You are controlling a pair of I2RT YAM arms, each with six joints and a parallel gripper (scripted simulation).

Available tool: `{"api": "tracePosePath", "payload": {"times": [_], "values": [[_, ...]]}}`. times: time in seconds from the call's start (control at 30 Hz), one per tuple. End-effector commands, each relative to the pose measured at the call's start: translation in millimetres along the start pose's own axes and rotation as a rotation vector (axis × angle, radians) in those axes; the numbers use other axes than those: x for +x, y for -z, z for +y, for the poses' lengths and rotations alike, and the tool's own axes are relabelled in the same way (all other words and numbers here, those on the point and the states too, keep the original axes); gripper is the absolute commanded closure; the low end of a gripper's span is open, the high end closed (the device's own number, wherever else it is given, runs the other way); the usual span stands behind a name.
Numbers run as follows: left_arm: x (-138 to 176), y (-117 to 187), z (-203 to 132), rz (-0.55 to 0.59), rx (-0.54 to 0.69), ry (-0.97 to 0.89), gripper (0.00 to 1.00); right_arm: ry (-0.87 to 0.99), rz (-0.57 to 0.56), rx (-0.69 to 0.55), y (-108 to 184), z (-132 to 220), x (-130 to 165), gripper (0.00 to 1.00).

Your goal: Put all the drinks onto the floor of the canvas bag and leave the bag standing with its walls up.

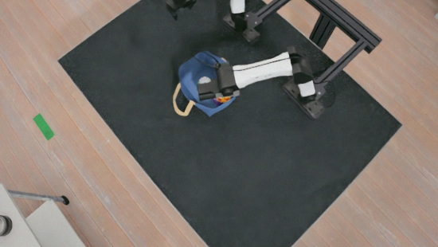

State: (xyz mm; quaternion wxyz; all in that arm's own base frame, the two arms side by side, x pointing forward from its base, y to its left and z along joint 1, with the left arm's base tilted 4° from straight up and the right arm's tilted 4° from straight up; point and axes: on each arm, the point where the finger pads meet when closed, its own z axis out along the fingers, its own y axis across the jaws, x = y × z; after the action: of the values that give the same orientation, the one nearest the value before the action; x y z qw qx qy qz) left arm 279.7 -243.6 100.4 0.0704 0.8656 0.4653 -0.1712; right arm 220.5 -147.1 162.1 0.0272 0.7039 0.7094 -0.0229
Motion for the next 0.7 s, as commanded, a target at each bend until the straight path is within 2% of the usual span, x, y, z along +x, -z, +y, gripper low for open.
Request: {"api": "tracePosePath", "payload": {"times": [0.0,0.2,0.23,0.3,0.4,0.47,0.5,0.67], "values": [[-21.3,3.2,17.6,-0.038,-0.045,-0.002,0.30,0.003,-0.014,-0.009,2.5,-1.8,1.4,0.14],[-30.3,6.4,20.0,-0.038,-0.058,-0.025,0.30,0.003,-0.014,-0.009,2.5,-1.8,1.4,0.14],[-31.4,-5.6,23.5,-0.038,-0.035,0.004,0.30,0.003,-0.014,-0.009,2.5,-1.8,1.4,0.14],[-36.7,-8.4,26.2,-0.038,-0.035,0.003,0.30,0.003,-0.014,-0.009,2.5,-1.8,1.4,0.14],[-45.6,17.1,20.1,-0.040,-0.084,-0.032,0.30,0.003,-0.014,-0.009,2.5,-1.8,1.4,0.14],[-41.0,18.3,19.6,-0.040,-0.083,-0.020,0.30,0.003,-0.014,-0.009,2.5,-1.8,1.4,0.14],[-41.7,-11.4,28.5,-0.037,-0.032,0.003,0.30,0.003,-0.014,-0.009,2.5,-1.8,1.4,0.14],[-57.5,-16.7,34.0,-0.038,-0.034,-0.005,0.30,0.003,-0.014,-0.009,2.5,-1.8,1.4,0.14]]}}
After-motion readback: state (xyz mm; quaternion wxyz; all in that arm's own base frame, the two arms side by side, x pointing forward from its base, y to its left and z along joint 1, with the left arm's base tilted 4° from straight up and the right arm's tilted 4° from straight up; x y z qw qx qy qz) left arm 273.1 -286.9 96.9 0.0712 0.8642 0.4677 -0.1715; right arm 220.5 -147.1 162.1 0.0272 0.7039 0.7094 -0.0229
